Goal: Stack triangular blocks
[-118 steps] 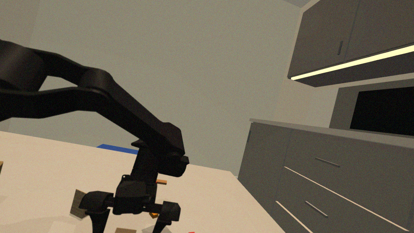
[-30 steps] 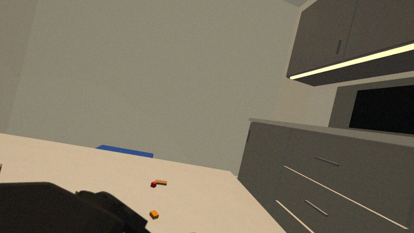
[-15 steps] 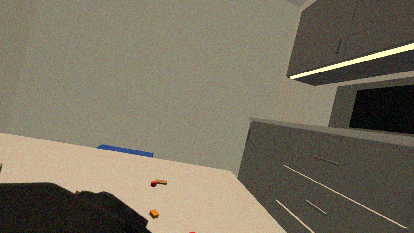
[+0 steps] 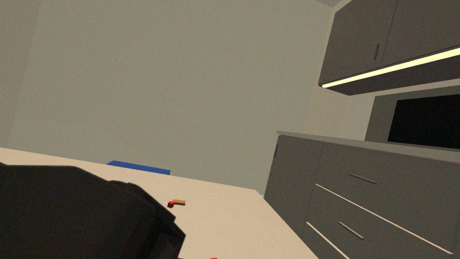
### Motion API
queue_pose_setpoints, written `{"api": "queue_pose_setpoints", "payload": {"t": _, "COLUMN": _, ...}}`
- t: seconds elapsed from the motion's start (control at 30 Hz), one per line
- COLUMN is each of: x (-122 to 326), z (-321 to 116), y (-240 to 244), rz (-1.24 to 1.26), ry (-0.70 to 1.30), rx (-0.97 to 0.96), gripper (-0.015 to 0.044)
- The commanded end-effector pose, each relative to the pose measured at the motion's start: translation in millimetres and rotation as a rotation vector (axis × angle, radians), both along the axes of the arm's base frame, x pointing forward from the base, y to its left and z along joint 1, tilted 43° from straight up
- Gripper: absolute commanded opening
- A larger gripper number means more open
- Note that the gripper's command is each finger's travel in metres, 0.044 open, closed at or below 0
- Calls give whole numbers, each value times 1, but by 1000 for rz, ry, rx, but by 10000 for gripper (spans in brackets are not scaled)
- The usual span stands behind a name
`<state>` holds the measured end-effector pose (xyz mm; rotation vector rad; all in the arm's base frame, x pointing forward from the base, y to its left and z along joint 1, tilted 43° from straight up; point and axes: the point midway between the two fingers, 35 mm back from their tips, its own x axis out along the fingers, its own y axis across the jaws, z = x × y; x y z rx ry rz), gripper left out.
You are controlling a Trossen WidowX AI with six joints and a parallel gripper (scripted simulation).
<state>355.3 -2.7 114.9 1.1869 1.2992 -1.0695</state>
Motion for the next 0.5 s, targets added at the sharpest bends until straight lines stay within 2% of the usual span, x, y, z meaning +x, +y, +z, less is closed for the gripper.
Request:
{"api": "queue_pose_setpoints", "payload": {"t": 0.0, "x": -6, "z": 50, "y": 44, "rz": 18, "ry": -33, "rx": 3, "gripper": 440}}
{"api": "queue_pose_setpoints", "payload": {"t": 0.27, "x": -7, "z": 55, "y": 47, "rz": 35, "ry": -41, "rx": 2, "gripper": 440}}
{"api": "queue_pose_setpoints", "payload": {"t": 0.47, "x": 5, "z": 89, "y": -44, "rz": 24, "ry": -69, "rx": -19, "gripper": 440}}
